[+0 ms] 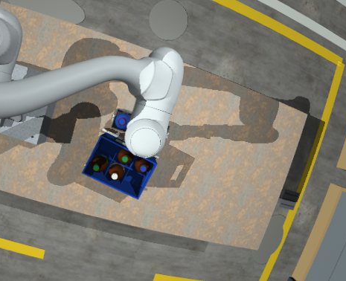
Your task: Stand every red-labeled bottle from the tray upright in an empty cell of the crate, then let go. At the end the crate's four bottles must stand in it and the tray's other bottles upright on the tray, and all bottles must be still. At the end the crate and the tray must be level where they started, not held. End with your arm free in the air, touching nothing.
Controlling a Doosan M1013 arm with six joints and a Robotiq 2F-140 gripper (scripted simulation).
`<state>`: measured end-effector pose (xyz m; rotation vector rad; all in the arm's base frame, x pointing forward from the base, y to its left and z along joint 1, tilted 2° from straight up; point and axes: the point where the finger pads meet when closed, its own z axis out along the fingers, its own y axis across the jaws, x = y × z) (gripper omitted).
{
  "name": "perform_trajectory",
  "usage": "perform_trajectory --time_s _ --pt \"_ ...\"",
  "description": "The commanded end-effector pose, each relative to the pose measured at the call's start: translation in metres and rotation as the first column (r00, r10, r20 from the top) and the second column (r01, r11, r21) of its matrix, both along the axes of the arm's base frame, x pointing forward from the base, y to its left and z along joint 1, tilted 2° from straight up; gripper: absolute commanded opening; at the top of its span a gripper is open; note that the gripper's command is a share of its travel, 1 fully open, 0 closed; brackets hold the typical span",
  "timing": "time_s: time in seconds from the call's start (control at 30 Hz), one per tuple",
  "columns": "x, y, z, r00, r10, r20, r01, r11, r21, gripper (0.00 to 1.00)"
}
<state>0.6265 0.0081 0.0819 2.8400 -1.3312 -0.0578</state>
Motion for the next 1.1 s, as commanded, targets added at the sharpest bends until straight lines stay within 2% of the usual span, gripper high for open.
perform_trajectory --time_s 0.0,0.53,1.07 --pt "0.0 0.0 0.003 1.0 0.0 0.0 0.0 1.0 0.0 0.0" --pt "0.001 0.0 0.014 1.0 0.0 0.0 0.0 1.0 0.0 0.0" --pt "0.001 0.0 0.015 1.0 0.0 0.0 0.0 1.0 0.0 0.0"
